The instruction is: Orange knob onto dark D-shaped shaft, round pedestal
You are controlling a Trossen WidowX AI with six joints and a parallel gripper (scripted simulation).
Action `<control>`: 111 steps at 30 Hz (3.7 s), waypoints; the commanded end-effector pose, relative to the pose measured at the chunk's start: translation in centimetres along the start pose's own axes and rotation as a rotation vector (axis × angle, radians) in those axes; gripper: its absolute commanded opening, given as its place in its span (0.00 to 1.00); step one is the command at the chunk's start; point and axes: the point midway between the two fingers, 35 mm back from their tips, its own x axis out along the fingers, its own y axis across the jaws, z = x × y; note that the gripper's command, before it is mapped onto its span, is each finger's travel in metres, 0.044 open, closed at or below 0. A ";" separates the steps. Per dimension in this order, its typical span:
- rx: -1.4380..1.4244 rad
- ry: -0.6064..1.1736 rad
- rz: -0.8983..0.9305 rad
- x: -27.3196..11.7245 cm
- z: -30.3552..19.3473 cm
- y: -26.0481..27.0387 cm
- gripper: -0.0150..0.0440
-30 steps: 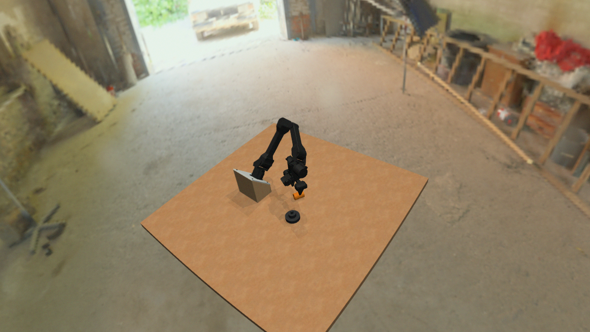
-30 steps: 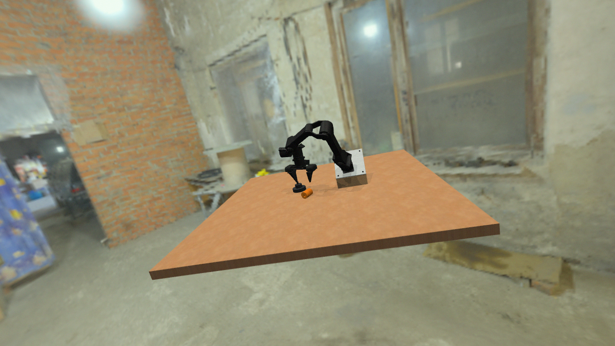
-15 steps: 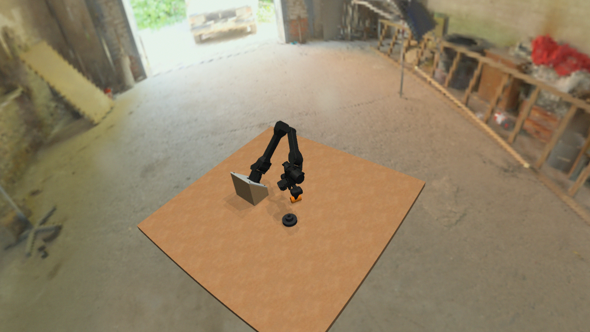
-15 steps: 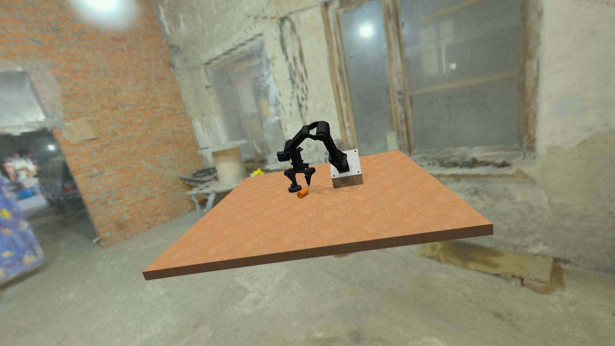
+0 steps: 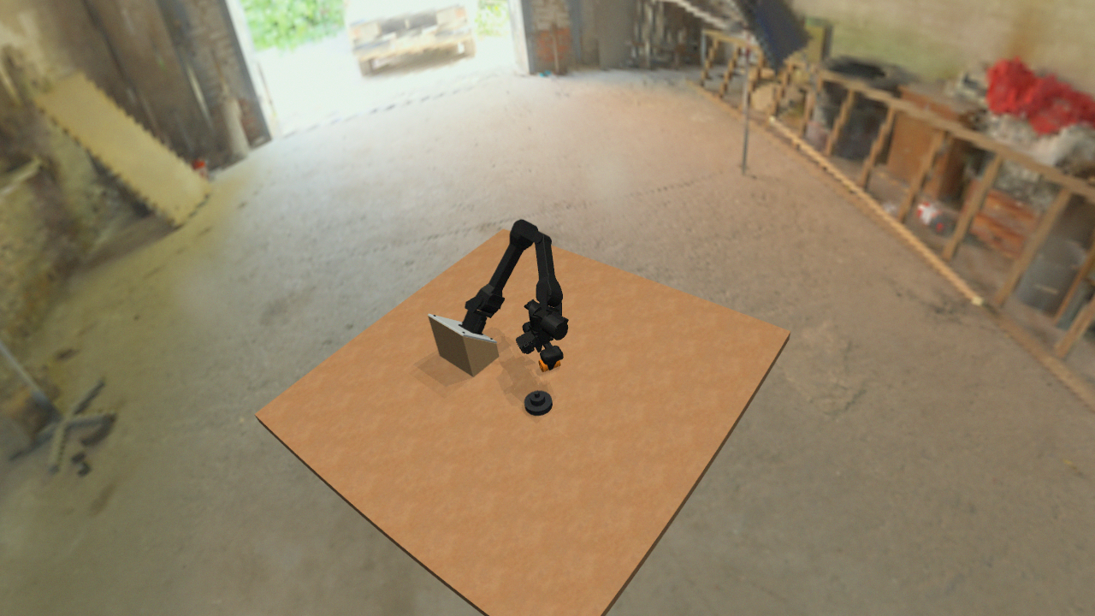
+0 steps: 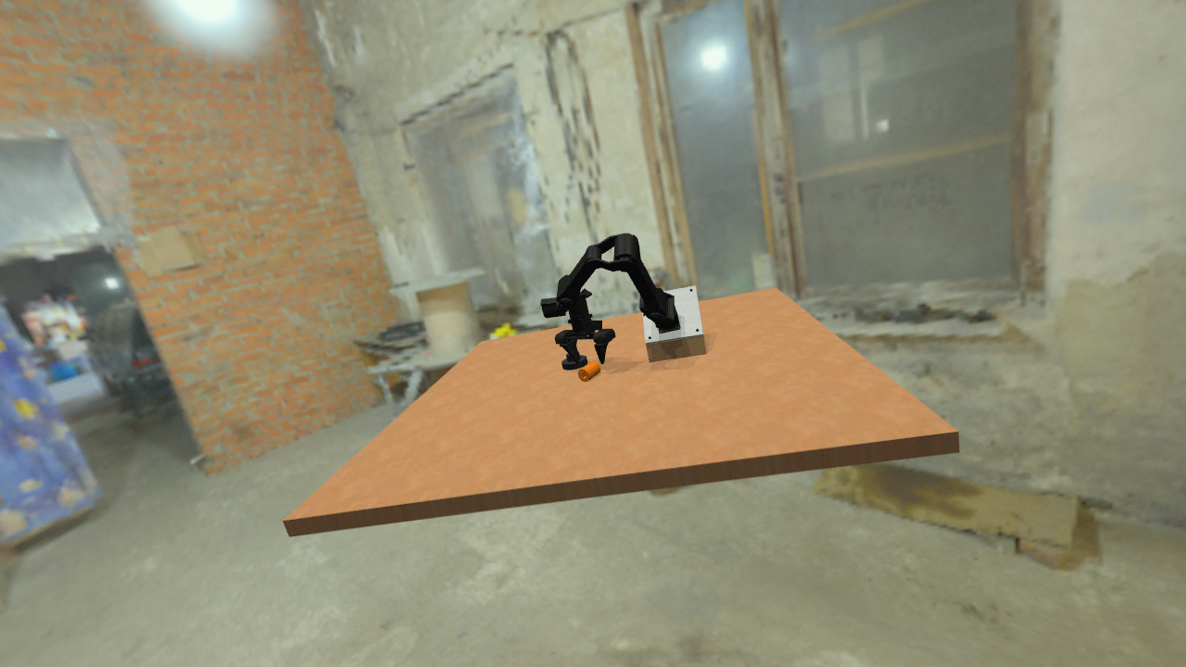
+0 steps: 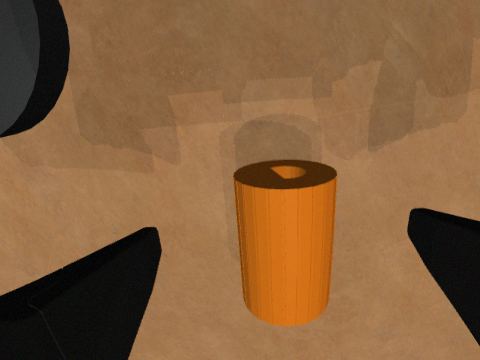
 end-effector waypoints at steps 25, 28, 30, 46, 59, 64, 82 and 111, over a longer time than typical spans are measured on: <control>0.007 0.005 -0.006 3.0 0.0 -0.3 0.66; 0.007 0.005 -0.006 3.0 0.0 -0.3 0.66; 0.007 0.005 -0.006 3.0 0.0 -0.3 0.66; 0.007 0.005 -0.006 3.0 0.0 -0.3 0.56; 0.001 -0.174 -0.005 2.3 -0.9 -0.2 0.56; 0.001 -0.254 -0.005 2.0 -1.3 -0.3 0.56; -0.002 -0.553 -0.005 1.2 -3.2 -0.3 0.56; -0.006 -1.027 -0.006 1.1 -6.3 -0.4 0.56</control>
